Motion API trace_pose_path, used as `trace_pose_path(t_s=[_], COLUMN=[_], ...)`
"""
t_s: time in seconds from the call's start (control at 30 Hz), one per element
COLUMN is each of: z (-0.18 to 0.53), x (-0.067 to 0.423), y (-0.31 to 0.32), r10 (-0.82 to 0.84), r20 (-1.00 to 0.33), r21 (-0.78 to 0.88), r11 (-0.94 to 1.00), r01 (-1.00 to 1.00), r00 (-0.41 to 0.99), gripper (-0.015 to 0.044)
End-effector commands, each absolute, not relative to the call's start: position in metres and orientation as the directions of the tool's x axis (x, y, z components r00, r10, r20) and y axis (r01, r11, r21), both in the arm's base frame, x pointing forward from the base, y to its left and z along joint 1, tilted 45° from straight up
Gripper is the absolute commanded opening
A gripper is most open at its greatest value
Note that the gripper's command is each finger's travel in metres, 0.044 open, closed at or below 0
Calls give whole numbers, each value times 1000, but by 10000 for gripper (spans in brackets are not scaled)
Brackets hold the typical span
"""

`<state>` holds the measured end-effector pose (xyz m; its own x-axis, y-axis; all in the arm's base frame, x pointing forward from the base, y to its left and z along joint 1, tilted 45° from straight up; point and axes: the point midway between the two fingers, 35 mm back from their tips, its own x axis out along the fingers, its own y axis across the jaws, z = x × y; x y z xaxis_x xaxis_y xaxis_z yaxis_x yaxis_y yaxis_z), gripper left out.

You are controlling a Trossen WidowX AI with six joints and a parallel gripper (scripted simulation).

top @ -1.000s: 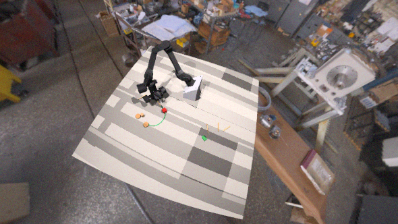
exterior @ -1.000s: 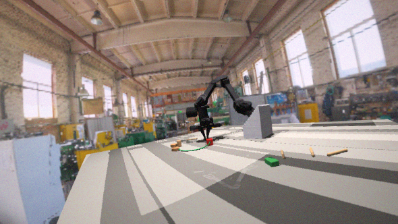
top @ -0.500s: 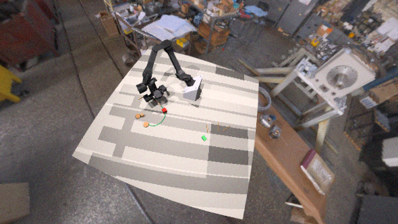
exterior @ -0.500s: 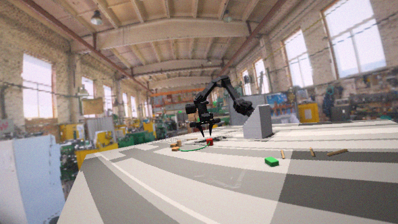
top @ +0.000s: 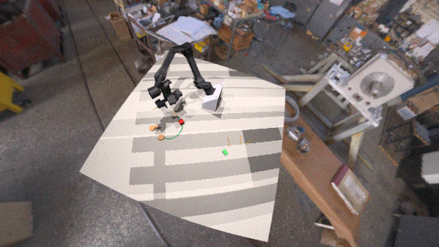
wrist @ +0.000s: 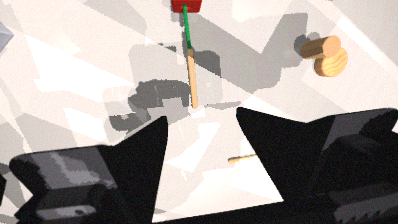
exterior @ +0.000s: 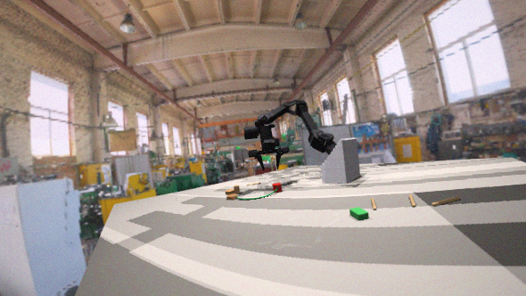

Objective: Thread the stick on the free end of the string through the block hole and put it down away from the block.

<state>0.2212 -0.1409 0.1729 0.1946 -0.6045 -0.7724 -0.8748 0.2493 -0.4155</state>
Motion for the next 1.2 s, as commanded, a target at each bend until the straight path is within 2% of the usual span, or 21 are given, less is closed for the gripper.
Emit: trace_pose_path(t_s=[0.0, 0.07, 1.17], z=[174, 187, 190], x=[221, 219, 218], y=[-139, -126, -121], r10=[-604, -603, -599], r20=[-773, -774, -777], r21=[-416, -415, -407], r11=[248, 250, 246], r01=[-875, -875, -880], r00=[196, 194, 192], gripper=[394, 440, 440])
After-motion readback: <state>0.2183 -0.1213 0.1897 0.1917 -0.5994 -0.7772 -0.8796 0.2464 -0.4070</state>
